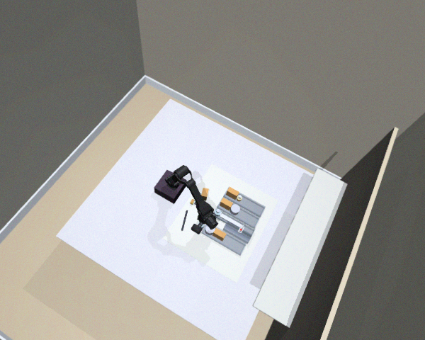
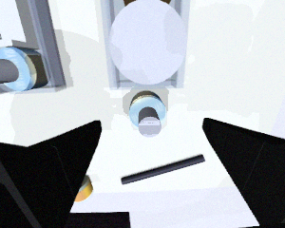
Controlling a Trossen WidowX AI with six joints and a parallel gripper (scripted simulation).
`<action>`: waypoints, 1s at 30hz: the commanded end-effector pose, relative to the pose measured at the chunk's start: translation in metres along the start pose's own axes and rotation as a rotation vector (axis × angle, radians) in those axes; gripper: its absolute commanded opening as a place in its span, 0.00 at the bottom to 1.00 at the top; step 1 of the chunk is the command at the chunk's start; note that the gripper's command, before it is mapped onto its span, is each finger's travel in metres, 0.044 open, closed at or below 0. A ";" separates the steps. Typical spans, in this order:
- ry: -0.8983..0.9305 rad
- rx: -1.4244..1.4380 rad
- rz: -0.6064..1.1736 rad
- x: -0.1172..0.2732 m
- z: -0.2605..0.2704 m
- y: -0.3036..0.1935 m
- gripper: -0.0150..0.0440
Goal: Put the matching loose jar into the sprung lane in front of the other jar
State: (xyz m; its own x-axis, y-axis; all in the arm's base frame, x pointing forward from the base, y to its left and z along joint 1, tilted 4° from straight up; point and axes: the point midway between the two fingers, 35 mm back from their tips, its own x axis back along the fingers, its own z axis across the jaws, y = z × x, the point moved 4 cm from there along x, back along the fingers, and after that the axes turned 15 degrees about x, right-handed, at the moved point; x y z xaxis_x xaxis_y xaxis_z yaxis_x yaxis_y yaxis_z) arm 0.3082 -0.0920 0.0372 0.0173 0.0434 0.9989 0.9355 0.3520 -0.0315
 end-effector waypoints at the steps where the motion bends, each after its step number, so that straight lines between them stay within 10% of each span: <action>1: 0.014 0.005 0.010 -0.009 0.002 -0.001 1.00; 23: 0.014 0.005 0.010 -0.039 0.002 -0.002 1.00; 30: 0.014 0.005 0.010 -0.039 0.002 -0.002 0.69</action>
State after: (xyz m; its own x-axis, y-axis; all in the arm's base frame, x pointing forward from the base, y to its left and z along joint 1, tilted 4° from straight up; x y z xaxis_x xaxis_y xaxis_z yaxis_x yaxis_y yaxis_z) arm 0.3054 -0.0927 0.0001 0.0278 0.0405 0.9988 0.9351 0.3521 -0.0403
